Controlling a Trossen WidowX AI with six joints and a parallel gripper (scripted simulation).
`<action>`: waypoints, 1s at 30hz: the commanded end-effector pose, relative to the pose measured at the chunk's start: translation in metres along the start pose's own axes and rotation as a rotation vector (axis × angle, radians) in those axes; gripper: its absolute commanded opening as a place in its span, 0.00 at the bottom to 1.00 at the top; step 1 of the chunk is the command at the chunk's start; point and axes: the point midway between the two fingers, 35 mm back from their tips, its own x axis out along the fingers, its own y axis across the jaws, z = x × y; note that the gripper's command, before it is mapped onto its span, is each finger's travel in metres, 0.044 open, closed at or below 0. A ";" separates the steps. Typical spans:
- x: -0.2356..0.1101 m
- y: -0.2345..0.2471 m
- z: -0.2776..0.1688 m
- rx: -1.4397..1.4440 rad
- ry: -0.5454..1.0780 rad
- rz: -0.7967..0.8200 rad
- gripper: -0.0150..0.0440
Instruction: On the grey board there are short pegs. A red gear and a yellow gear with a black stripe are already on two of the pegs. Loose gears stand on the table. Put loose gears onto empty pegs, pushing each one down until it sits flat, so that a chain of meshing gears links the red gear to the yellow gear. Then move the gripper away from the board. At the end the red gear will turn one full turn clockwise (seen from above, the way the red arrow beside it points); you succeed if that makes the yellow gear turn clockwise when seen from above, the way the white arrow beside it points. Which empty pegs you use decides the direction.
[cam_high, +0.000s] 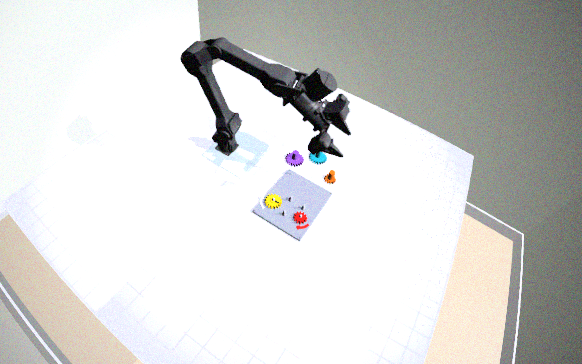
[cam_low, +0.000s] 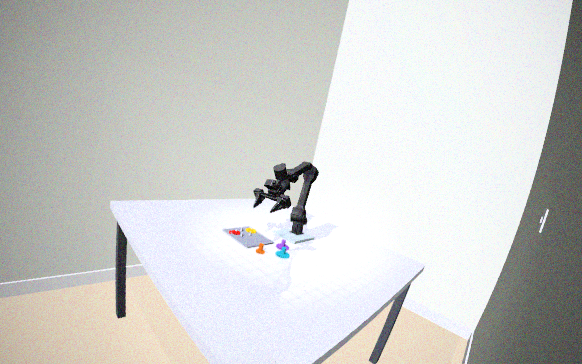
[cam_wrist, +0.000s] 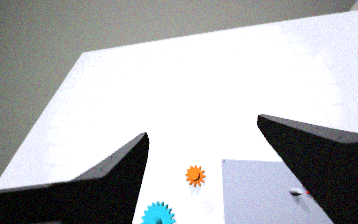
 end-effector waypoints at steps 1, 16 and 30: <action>0.027 0.051 -0.052 -0.087 0.367 0.075 1.00; 0.026 0.104 -0.131 -0.312 0.949 0.069 1.00; 0.037 0.101 -0.142 -0.312 0.949 0.068 1.00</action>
